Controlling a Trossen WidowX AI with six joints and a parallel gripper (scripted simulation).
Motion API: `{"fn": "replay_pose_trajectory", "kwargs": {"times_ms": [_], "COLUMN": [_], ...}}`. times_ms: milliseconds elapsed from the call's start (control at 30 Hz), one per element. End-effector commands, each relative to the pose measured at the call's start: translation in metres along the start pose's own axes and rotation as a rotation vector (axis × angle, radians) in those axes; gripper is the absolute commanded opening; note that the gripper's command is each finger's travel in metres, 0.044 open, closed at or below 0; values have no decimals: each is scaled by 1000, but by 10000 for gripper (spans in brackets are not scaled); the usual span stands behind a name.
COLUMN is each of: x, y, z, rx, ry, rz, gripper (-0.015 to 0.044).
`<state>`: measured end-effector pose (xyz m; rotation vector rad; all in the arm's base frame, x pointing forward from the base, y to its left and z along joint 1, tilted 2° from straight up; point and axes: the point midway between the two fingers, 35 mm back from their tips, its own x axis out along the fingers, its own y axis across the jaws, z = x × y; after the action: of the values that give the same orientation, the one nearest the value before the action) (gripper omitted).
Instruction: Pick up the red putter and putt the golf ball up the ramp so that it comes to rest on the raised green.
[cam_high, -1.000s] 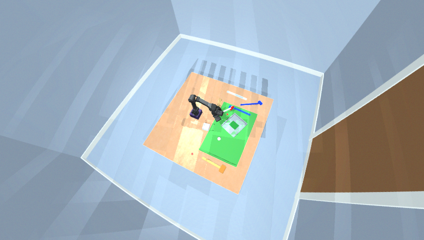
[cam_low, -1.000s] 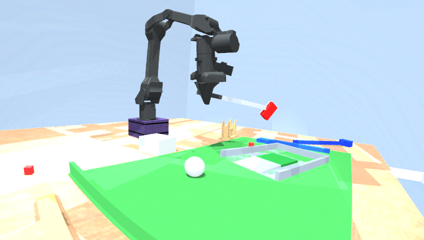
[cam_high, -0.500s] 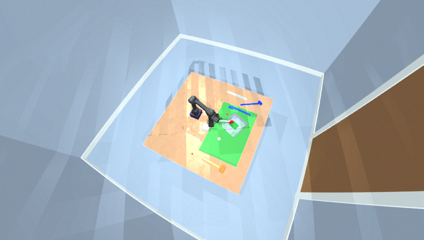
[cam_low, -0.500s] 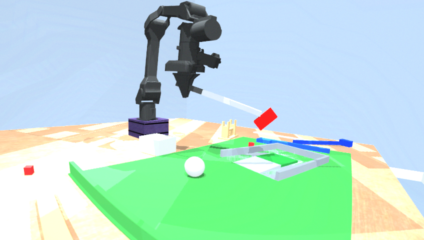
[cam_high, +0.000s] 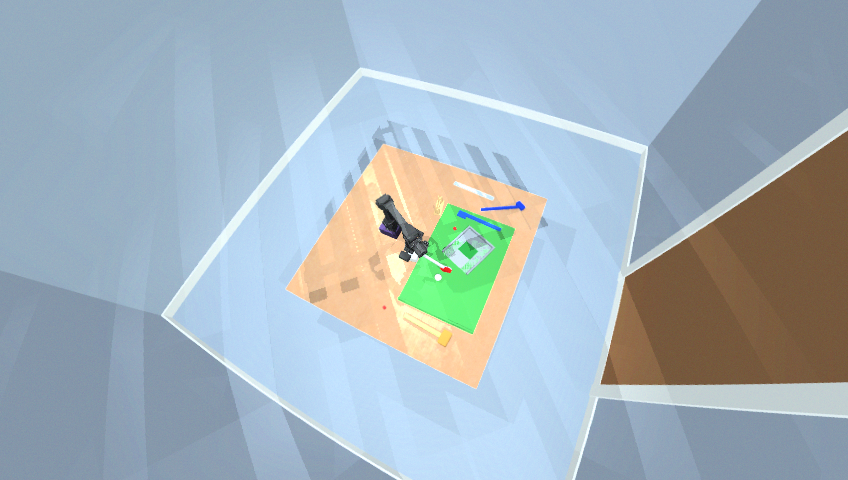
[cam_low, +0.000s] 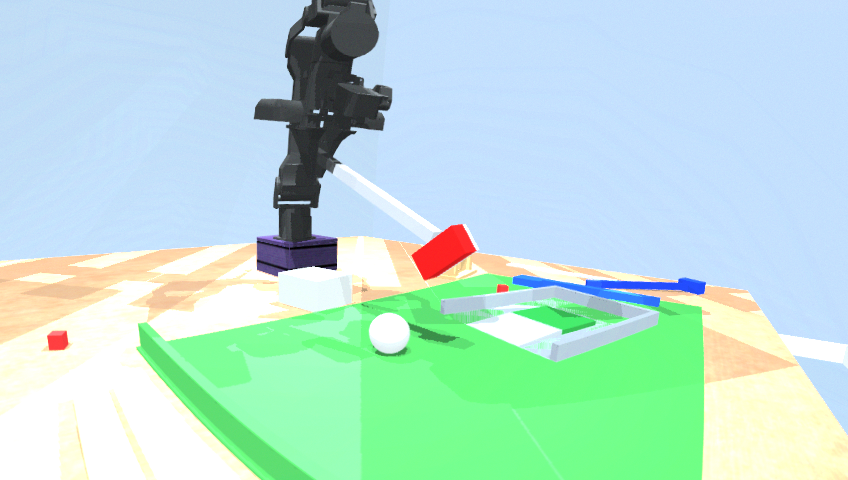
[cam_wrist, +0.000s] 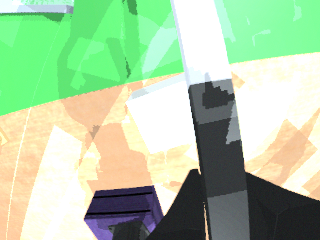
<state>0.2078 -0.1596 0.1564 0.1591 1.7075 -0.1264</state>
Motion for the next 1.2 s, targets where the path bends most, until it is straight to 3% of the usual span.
{"fn": "replay_pose_trajectory", "kwargs": {"times_ms": [0,367,700,1167], "x": [-7,-10,27,41], "y": [-23,-37,-40,-41], "z": [-15,-28,-20,-18], "rx": [161,275,338,340], "ry": [27,51,93,94], "rz": [-8,-11,8,9], "gripper": [0,0,0,0]}}
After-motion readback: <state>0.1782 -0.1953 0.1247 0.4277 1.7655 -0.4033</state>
